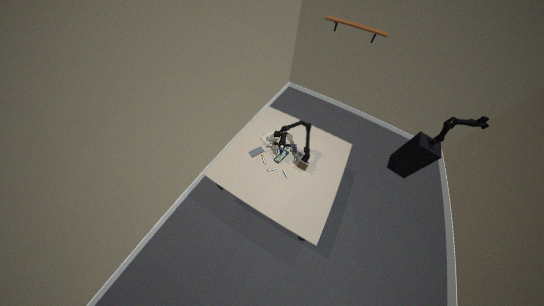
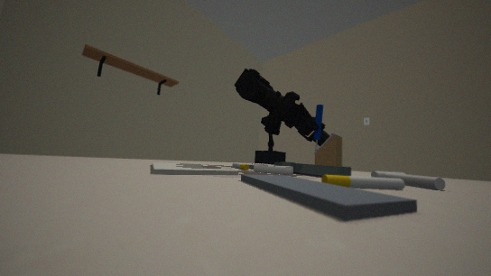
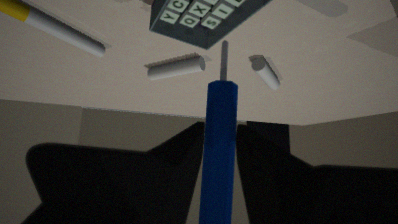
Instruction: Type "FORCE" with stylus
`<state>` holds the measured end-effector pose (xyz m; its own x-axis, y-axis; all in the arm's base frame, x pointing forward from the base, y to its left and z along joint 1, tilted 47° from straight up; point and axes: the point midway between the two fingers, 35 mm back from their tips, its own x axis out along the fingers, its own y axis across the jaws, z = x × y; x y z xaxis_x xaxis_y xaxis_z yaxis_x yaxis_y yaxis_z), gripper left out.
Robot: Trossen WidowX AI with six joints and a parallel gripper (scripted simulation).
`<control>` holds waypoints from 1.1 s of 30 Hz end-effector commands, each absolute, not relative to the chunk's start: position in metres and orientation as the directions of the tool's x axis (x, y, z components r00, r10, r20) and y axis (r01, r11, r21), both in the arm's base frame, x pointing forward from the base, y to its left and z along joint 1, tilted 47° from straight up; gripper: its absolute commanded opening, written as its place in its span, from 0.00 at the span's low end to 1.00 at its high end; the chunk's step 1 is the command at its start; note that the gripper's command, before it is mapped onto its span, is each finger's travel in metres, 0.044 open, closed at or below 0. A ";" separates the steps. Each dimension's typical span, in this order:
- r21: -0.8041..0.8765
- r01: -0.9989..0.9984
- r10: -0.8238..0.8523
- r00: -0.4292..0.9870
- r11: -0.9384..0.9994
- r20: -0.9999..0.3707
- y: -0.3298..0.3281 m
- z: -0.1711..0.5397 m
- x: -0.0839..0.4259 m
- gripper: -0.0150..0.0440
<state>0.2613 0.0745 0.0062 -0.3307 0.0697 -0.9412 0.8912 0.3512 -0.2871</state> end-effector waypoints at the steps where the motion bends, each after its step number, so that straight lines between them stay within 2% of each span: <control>1: -0.226 0.911 0.148 -0.290 0.344 -0.945 0.063 0.022 0.273 0.25; 25: -0.218 0.914 0.157 -0.284 0.342 -0.946 0.035 0.000 0.278 0.25; 28: -0.218 0.914 0.157 -0.284 0.342 -0.946 0.034 -0.001 0.278 0.39; 33: -0.218 0.914 0.157 -0.284 0.342 -0.946 0.033 -0.002 0.278 0.39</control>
